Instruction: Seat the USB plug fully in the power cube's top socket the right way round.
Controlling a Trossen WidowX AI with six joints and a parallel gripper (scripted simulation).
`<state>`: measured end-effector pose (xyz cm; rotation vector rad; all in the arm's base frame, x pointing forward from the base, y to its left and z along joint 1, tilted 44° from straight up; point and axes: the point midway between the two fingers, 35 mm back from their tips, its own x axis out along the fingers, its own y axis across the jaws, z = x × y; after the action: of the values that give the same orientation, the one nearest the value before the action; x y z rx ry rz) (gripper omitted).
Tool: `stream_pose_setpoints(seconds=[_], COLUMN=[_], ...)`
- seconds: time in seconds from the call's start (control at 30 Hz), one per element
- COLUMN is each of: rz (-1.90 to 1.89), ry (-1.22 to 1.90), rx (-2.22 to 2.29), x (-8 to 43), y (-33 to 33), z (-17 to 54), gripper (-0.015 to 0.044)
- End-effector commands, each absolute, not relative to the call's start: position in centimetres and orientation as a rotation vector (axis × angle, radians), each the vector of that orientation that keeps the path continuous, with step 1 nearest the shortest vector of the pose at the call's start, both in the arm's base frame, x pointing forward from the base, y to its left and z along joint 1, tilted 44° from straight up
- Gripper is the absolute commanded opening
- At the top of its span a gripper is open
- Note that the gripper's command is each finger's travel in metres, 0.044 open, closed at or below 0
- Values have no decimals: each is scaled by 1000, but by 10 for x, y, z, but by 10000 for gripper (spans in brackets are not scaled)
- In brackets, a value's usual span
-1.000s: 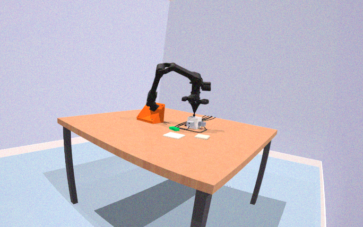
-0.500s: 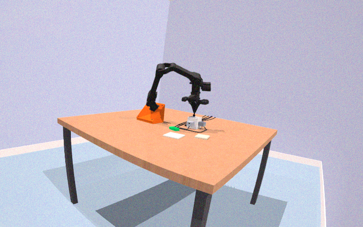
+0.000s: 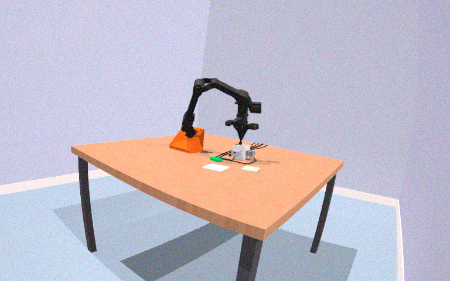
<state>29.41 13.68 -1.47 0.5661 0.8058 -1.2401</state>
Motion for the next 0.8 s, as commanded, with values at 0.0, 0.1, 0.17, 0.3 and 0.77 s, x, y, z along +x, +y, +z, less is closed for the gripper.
stream_pose_setpoints(seconds=[0.0, 0.1, 0.17, 0.3, 0.77], rz=[-1236, -1236, -1236, -1237, -1237], ry=[809, 809, 809, 809, 809], rx=[560, 560, 560, 560, 560], x=[294, 294, 294, 294, 295], y=[136, 136, 136, 136, 134], z=[-15, -16, -16, -16, -17], gripper=[0, 0, 0, 0, 0])
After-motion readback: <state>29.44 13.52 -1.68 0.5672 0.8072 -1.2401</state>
